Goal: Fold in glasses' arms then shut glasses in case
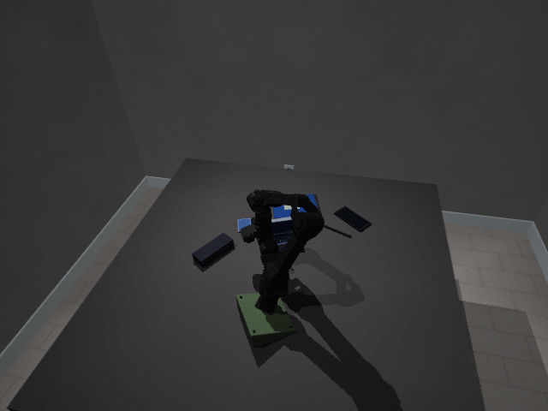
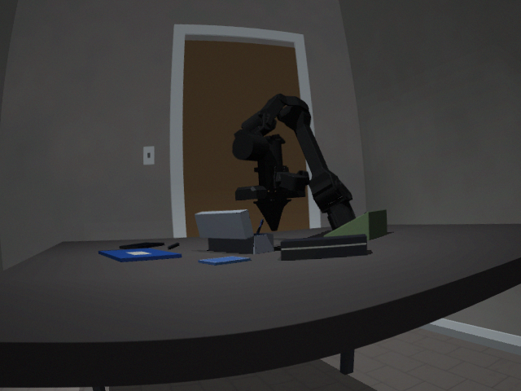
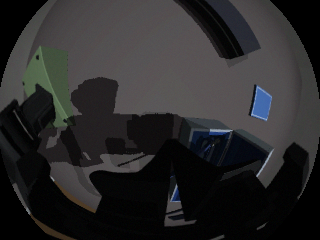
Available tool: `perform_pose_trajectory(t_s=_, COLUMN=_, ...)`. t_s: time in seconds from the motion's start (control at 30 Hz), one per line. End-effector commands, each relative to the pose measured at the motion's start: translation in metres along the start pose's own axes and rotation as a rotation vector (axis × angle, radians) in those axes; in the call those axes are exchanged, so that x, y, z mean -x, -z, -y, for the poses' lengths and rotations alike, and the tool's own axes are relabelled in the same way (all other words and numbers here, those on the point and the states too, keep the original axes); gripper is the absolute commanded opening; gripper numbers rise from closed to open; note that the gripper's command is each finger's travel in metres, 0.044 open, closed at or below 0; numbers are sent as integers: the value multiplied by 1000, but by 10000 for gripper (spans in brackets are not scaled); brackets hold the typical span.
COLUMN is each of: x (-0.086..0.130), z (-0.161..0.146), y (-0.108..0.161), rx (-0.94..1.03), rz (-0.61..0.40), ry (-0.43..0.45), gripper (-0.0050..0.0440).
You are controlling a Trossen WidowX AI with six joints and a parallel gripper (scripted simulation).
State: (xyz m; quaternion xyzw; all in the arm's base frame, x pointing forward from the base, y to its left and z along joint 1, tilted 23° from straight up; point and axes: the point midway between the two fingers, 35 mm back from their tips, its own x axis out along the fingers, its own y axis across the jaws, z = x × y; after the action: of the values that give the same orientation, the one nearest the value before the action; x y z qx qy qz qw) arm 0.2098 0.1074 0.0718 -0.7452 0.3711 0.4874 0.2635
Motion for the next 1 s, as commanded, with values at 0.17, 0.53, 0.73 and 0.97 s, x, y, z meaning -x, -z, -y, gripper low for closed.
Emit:
perform_pose_trajectory(t_s=0.17, x=2, z=1, y=6, rx=-1, rz=-3, ry=9, gripper=0)
perform_pose_trajectory(t_s=0.53, x=2, z=1, y=13, rx=-1, rz=-3, ry=9, gripper=0)
perform_pose_trajectory(t_s=0.73, x=2, z=1, y=16, rx=-1, rz=-3, ry=9, gripper=0)
perform_pose_trajectory(t_s=0.97, x=2, z=1, y=21, rx=-1, rz=-3, ry=9, gripper=0)
